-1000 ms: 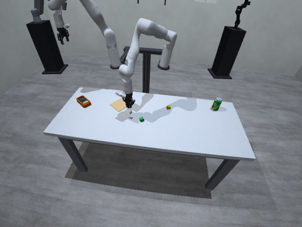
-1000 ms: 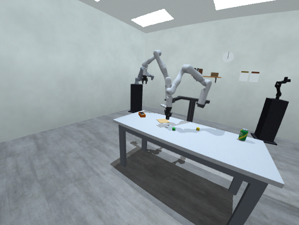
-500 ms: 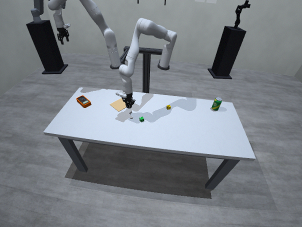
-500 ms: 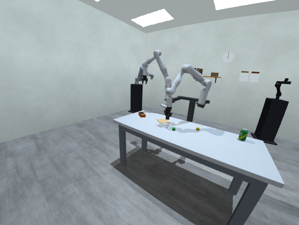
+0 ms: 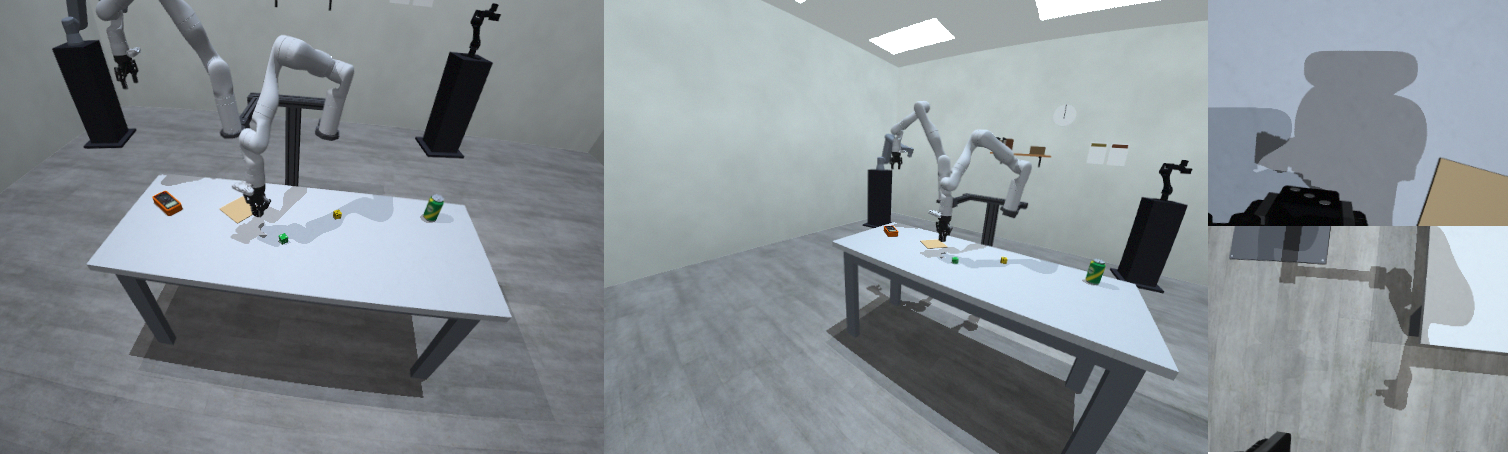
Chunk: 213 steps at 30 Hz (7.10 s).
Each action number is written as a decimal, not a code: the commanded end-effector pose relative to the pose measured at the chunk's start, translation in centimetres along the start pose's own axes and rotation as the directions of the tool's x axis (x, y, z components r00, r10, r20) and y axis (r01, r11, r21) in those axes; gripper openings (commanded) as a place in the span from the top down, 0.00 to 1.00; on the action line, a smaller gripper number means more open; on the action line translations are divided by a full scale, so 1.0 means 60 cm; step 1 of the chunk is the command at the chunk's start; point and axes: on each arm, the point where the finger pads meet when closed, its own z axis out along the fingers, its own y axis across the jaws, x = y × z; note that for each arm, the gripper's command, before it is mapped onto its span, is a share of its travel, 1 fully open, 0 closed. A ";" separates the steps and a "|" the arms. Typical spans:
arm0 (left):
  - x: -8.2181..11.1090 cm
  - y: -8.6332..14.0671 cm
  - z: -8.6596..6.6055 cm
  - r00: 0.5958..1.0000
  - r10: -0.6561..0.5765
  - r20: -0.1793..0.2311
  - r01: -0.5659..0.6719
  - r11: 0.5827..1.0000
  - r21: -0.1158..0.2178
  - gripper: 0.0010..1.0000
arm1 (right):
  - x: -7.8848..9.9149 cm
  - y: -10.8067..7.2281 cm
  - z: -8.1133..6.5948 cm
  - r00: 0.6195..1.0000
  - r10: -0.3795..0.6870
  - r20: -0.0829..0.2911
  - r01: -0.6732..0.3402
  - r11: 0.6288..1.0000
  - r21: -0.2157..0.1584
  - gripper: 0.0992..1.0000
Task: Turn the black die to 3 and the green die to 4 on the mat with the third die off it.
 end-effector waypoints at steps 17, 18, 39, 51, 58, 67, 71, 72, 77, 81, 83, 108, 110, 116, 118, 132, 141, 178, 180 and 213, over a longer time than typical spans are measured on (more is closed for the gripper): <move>0.002 0.000 -0.002 0.990 0.000 -0.140 0.000 1.000 0.000 0.66 | -0.001 0.000 -0.001 1.000 0.000 0.002 0.000 1.000 0.000 0.00; 0.002 0.000 -0.001 0.988 0.000 -0.153 0.000 1.000 0.000 0.66 | -0.001 0.000 -0.001 1.000 0.000 0.002 0.000 1.000 0.000 0.00; -0.001 0.001 0.001 0.898 -0.001 -0.441 0.000 1.000 -0.002 0.66 | -0.001 0.000 -0.001 1.000 0.000 0.002 0.000 1.000 0.000 0.00; -0.002 0.001 0.000 0.805 -0.001 -0.594 0.000 1.000 -0.001 0.66 | -0.001 0.000 -0.001 1.000 0.000 0.002 0.000 1.000 0.000 0.00; -0.003 0.001 0.001 0.728 -0.002 -0.685 0.001 1.000 -0.002 0.66 | -0.001 0.000 -0.001 1.000 0.000 0.002 0.000 1.000 0.000 0.00; -0.003 0.001 0.002 0.650 -0.002 -0.760 0.001 1.000 -0.002 0.66 | -0.001 0.000 -0.001 1.000 0.000 0.002 0.000 1.000 0.000 0.00; -0.005 0.001 0.001 0.609 -0.001 -0.793 0.000 1.000 -0.001 0.66 | -0.001 0.000 -0.001 1.000 0.000 0.002 0.000 1.000 0.000 0.00; -0.005 0.001 0.001 0.600 -0.001 -0.800 0.000 1.000 -0.001 0.66 | -0.001 0.000 -0.001 1.000 0.000 0.002 0.000 1.000 0.000 0.00; -0.004 0.001 0.002 0.554 -0.002 -0.832 0.001 1.000 -0.002 0.66 | -0.001 0.000 -0.001 1.000 0.000 0.002 0.000 1.000 0.000 0.00; -0.004 0.001 0.003 0.539 -0.002 -0.842 0.001 1.000 -0.002 0.66 | -0.001 0.000 -0.001 1.000 0.000 0.002 0.000 1.000 0.000 0.00; -0.005 0.001 0.003 0.526 -0.002 -0.850 0.001 1.000 -0.002 0.66 | -0.001 0.000 -0.001 1.000 0.000 0.002 0.000 1.000 0.000 0.00; -0.007 0.001 0.005 0.486 -0.001 -0.874 0.000 1.000 -0.001 0.66 | -0.001 0.000 -0.001 1.000 0.000 0.002 0.000 1.000 0.000 0.00; -0.007 0.001 0.008 0.486 -0.001 -0.874 0.000 1.000 -0.001 0.66 | -0.001 0.000 -0.001 1.000 0.000 0.002 0.000 1.000 0.000 0.00; -0.007 0.001 0.023 0.486 -0.001 -0.874 0.000 1.000 -0.001 0.66 | -0.001 0.000 -0.001 1.000 0.000 0.002 0.000 1.000 0.000 0.00; -0.007 0.001 0.032 0.486 -0.001 -0.874 0.000 1.000 -0.001 0.66 | -0.001 0.000 -0.001 1.000 0.000 0.002 0.000 1.000 0.000 0.00; -0.009 0.001 0.098 0.486 -0.001 -0.874 0.000 1.000 -0.001 0.66 | -0.001 0.000 -0.001 1.000 0.000 0.002 0.000 1.000 0.000 0.00; -0.009 0.001 0.116 0.486 -0.001 -0.874 0.000 1.000 -0.001 0.66 | -0.001 0.000 -0.001 1.000 0.000 0.002 0.000 1.000 0.000 0.00; -0.009 0.001 0.127 0.486 -0.001 -0.874 0.000 1.000 -0.001 0.66 | -0.001 0.000 -0.001 1.000 0.000 0.002 0.000 1.000 0.000 0.00; -0.009 0.001 0.129 0.486 -0.001 -0.874 0.000 1.000 -0.001 0.66 | -0.001 0.000 -0.001 1.000 0.000 0.002 0.000 1.000 0.000 0.00; -0.009 0.001 0.135 0.486 -0.001 -0.874 0.000 1.000 -0.001 0.63 | -0.001 0.000 -0.001 1.000 0.000 0.002 0.000 1.000 0.000 0.00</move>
